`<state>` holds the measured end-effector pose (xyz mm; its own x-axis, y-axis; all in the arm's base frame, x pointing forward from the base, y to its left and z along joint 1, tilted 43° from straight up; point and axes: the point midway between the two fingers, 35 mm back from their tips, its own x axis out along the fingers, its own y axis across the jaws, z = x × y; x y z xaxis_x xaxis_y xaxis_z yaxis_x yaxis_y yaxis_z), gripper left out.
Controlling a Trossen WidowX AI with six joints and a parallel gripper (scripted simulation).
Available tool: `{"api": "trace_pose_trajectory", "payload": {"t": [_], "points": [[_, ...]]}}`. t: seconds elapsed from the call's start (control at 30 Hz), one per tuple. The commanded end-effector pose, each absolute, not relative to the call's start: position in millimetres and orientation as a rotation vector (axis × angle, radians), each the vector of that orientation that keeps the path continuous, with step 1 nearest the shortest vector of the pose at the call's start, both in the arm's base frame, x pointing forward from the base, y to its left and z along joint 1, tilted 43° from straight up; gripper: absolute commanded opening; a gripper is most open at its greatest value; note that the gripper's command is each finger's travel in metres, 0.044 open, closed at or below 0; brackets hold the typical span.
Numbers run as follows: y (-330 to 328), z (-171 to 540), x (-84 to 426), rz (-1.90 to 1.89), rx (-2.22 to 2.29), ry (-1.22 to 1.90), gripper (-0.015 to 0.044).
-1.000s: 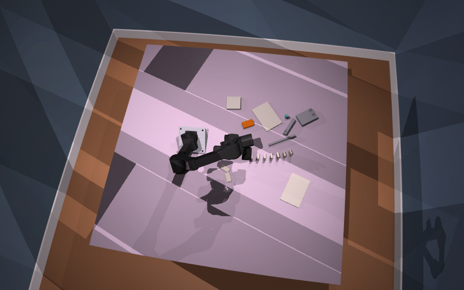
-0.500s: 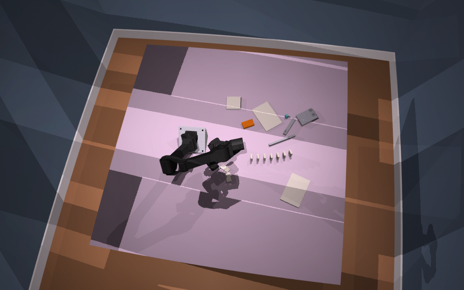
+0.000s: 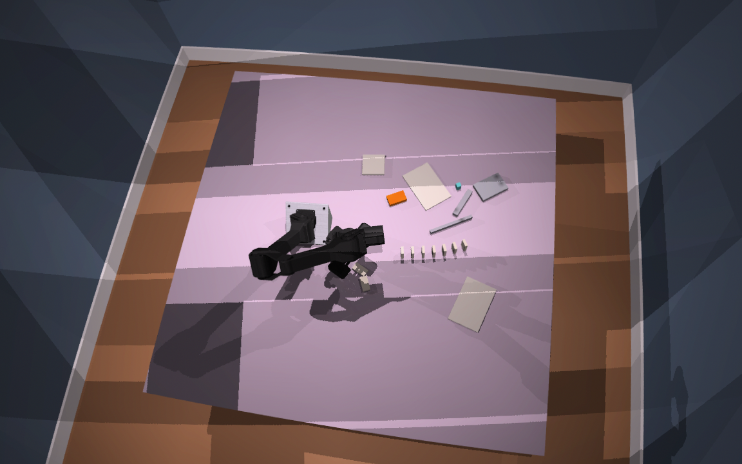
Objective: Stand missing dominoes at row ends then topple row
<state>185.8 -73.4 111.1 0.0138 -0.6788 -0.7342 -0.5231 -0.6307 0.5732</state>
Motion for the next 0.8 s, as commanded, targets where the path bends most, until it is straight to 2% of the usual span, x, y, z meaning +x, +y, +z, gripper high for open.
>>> {"api": "trace_pose_trajectory", "payload": {"t": [0.0,0.23,0.77], "points": [[-88.3,95.3,184.9,-1.691,2.121,-1.272,0.044],[-115.8,73.6,182.0,-1.682,2.116,-1.278,0.044],[-126.2,62.2,181.2,-1.681,2.116,-1.279,0.044]]}}
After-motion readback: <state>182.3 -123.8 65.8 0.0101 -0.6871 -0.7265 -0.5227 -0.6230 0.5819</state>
